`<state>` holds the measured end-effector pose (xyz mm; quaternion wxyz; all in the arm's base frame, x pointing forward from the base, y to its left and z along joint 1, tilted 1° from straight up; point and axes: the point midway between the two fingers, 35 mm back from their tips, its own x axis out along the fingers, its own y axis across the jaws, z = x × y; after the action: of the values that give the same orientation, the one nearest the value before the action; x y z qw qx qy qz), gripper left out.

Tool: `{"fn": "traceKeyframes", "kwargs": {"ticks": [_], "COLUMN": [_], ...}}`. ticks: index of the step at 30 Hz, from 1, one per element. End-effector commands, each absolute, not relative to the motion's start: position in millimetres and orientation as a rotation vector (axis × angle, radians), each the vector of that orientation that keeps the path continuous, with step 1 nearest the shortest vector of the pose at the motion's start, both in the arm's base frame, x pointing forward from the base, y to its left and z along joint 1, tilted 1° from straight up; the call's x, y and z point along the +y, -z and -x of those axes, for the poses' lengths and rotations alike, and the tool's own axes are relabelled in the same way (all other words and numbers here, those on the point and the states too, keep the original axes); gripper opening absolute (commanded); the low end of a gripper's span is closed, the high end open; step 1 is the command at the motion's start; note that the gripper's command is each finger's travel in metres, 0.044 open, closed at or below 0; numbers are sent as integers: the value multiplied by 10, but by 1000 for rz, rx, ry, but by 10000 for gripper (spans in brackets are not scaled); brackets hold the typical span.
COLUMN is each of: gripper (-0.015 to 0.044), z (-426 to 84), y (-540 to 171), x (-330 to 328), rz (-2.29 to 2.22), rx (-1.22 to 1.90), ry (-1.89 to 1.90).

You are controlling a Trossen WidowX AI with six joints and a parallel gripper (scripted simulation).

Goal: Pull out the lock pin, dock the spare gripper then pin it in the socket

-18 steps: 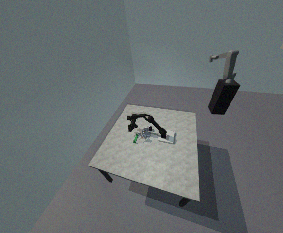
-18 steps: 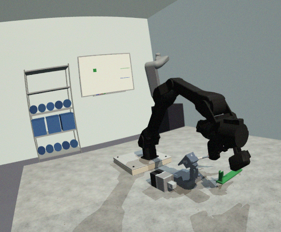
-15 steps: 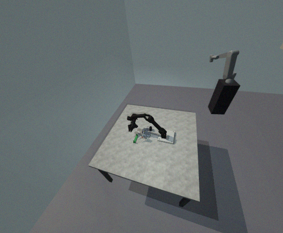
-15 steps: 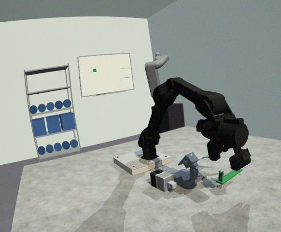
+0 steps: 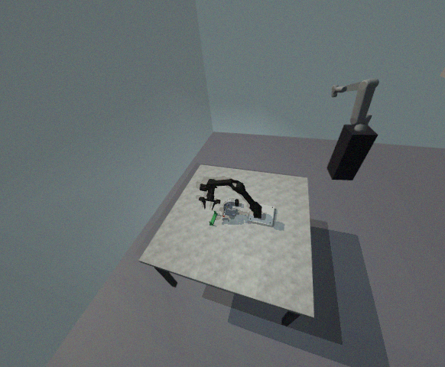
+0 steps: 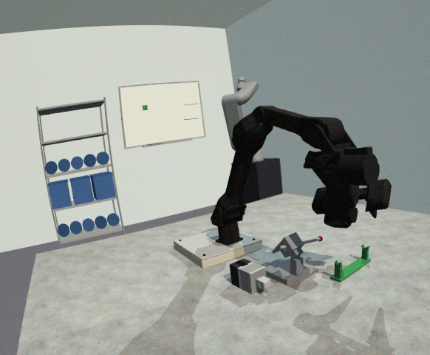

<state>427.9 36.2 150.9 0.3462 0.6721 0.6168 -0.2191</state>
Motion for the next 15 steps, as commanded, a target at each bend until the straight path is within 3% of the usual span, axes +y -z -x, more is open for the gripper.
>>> {"fn": "traceKeyframes", "kwargs": {"ticks": [1, 15], "gripper": [300, 300], "z": [-3969, -3398], "y": [-1563, -1730], "x": [463, 466], "rz": [-1076, 214], "rx": [1580, 1440], "ry": [154, -573]}}
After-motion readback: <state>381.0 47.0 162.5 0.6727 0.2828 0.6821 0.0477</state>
